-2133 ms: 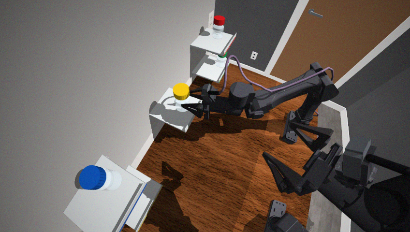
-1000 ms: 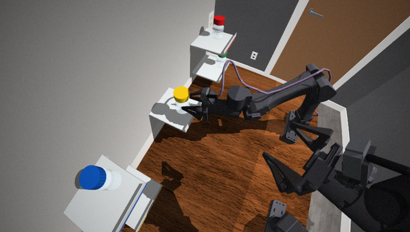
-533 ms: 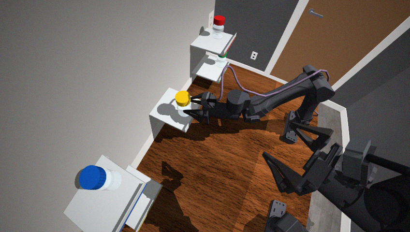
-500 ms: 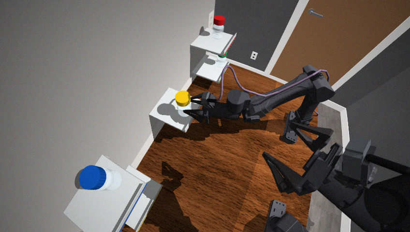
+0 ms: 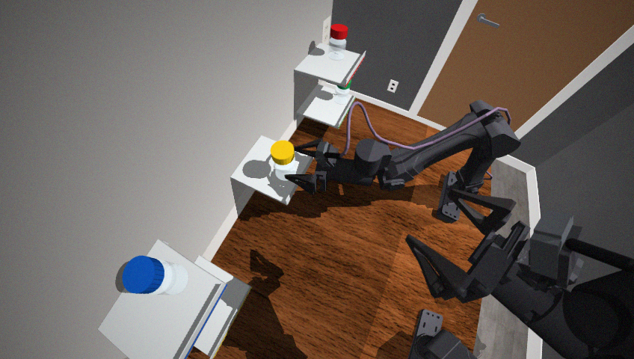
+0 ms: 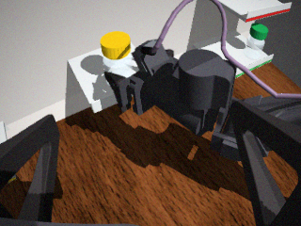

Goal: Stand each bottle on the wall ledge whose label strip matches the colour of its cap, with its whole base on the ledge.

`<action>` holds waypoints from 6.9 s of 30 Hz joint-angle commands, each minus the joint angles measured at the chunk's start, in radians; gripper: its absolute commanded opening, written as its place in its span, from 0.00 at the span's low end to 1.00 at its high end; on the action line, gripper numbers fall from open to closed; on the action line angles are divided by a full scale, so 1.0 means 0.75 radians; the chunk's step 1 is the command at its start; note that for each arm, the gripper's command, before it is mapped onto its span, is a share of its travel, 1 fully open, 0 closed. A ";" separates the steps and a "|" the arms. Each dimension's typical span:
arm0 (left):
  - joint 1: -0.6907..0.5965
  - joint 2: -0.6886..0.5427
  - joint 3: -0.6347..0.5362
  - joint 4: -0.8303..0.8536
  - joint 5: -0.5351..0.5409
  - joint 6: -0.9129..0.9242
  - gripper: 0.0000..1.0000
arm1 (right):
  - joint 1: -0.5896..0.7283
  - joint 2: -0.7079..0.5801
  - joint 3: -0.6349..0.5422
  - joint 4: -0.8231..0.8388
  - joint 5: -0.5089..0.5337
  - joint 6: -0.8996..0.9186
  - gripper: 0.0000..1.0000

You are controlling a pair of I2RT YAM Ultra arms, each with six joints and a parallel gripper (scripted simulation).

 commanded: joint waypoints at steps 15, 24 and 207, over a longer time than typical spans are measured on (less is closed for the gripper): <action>0.017 -0.021 0.011 -0.020 0.009 0.000 1.00 | 0.129 -0.391 -0.423 0.072 0.131 0.023 0.88; 0.017 -0.021 0.011 -0.024 0.015 0.000 1.00 | 0.149 -0.469 -0.491 0.031 0.154 0.002 0.88; 0.099 1.337 -0.045 1.740 -0.275 0.087 0.52 | -1.281 -0.499 0.946 -2.938 -1.993 -1.469 0.88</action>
